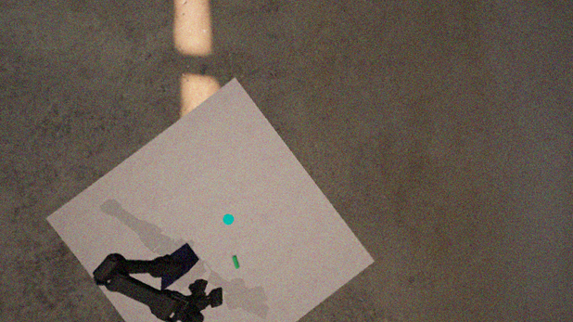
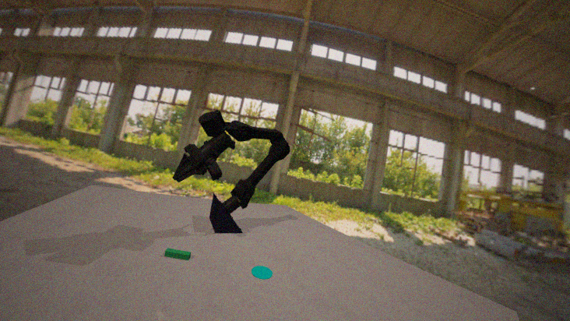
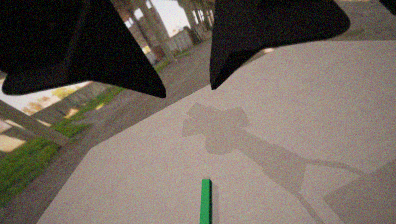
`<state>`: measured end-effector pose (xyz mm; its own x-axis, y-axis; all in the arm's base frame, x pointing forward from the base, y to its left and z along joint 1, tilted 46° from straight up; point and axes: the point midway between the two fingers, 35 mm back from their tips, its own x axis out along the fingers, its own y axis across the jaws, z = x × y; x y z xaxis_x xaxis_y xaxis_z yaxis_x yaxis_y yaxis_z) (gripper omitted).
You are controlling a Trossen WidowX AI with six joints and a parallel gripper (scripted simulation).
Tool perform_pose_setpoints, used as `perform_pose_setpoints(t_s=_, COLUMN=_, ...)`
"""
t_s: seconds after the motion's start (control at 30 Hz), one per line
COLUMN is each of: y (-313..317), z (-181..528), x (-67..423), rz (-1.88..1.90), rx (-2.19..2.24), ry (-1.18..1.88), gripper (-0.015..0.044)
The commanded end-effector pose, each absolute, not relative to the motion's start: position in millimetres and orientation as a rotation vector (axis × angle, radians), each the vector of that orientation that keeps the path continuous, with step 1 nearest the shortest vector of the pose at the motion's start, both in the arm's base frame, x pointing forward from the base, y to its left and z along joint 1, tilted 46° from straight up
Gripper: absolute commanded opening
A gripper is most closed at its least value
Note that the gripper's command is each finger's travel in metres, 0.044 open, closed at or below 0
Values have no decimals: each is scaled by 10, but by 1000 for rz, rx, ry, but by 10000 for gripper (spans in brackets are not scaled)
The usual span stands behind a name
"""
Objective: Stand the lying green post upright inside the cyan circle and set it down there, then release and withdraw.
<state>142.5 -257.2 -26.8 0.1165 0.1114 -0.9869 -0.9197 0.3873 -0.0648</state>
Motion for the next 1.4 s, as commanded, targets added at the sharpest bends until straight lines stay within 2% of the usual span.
perform_pose_setpoints(t_s=0.0, y=-2412, z=-356, x=1675, rz=1020, rx=-739, ry=1091, gripper=233)
perform_pose_setpoints(t_s=0.4, y=-1916, z=-494, x=2260, rz=1249, rx=-324, ry=844, gripper=233)
perform_pose_setpoints(t_s=0.67, y=-1859, z=-560, x=2286, rz=1251, rx=-318, ry=842, gripper=233)
perform_pose_setpoints(t_s=0.97, y=-1128, z=-1282, x=2363, rz=1252, rx=-317, ry=838, gripper=233)
perform_pose_setpoints(t_s=1.13, y=-1068, z=-1326, x=2356, rz=1252, rx=-316, ry=837, gripper=233)
perform_pose_setpoints(t_s=1.37, y=-1068, z=-1326, x=2356, rz=1252, rx=-316, ry=837, gripper=49)
